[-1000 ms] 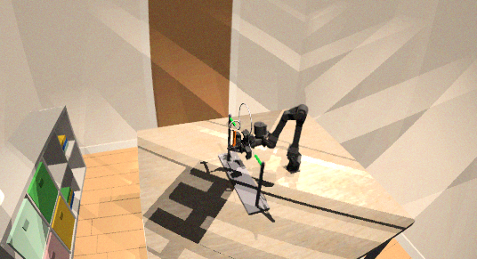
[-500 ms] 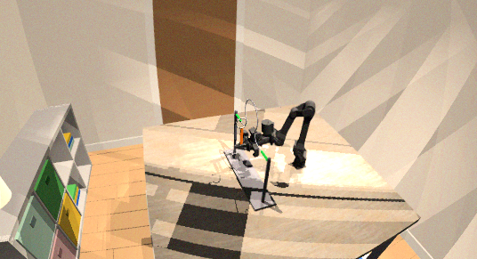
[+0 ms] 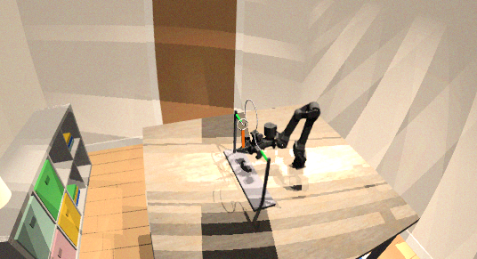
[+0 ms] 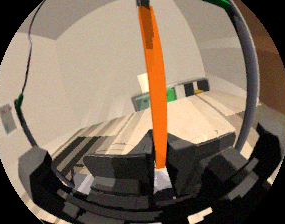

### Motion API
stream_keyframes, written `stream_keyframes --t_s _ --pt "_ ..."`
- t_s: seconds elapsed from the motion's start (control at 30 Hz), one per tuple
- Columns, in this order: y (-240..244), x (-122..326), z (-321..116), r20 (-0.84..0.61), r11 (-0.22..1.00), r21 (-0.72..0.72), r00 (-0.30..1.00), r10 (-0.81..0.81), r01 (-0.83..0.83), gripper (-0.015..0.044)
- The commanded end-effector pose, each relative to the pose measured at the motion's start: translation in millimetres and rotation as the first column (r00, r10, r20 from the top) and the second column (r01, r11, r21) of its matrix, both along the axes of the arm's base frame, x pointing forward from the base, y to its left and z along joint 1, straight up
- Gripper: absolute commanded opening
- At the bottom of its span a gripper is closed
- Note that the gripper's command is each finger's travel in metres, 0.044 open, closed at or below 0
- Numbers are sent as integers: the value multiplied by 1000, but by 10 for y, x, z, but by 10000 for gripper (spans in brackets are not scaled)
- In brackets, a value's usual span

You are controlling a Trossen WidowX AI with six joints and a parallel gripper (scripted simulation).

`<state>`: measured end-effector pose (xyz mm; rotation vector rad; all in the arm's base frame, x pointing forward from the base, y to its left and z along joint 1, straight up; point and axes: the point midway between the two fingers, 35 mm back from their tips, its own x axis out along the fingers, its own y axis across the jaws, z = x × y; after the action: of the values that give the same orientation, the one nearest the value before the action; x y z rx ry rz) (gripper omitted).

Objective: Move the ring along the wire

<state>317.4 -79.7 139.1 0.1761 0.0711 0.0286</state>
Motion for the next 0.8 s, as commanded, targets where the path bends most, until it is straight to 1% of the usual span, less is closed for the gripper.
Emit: stream_keyframes --t_s 0.0,0.33,0.77 --pt "109 -23 10 -3 998 60 1000 -2 2 -150" --pt "434 -31 124 -7 969 248 1000 2 0 -150" --pt "691 -173 289 -99 911 411 993 70 -23 -150"
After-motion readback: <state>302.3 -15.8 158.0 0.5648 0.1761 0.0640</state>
